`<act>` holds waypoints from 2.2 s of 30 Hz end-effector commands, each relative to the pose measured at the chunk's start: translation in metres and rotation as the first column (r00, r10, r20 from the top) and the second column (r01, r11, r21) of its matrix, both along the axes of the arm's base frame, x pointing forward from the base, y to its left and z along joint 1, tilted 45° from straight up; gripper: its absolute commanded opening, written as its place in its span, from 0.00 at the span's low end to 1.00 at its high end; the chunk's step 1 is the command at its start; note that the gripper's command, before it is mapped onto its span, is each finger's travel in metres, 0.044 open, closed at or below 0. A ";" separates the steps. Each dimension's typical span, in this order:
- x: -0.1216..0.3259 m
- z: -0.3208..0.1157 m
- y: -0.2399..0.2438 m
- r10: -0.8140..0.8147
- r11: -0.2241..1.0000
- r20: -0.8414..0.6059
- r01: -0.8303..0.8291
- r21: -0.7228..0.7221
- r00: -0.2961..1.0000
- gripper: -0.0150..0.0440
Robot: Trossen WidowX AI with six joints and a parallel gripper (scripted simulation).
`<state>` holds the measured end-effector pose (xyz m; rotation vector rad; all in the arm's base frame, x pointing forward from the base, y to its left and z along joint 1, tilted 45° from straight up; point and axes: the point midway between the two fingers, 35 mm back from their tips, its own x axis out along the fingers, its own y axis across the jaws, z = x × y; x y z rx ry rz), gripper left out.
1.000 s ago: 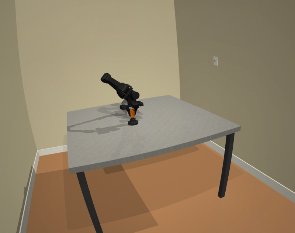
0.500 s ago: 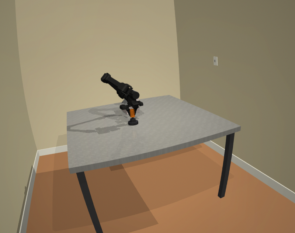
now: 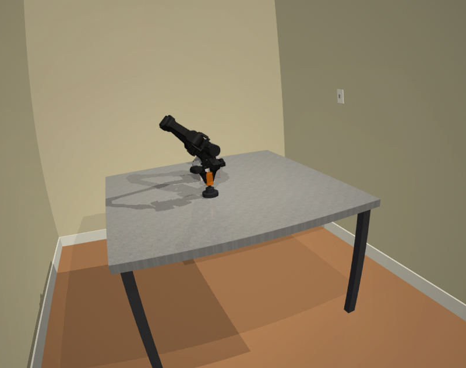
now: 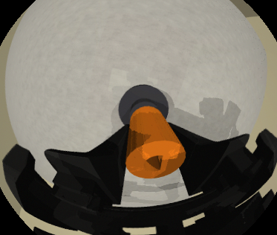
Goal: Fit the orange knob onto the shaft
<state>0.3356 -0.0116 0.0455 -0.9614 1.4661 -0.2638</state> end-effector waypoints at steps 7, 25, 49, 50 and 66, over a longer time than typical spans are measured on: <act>-0.002 0.001 -0.001 0.007 1.000 -0.004 -0.007 -0.006 1.000 0.25; -0.001 0.000 0.000 0.007 1.000 -0.004 -0.007 -0.005 1.000 0.25; 0.000 0.003 0.000 0.007 1.000 -0.004 -0.007 -0.005 1.000 0.25; 0.000 0.003 0.000 0.013 1.000 -0.010 -0.013 -0.007 1.000 0.25; -0.001 0.000 -0.001 0.152 0.987 -0.149 -0.158 -0.026 0.977 0.25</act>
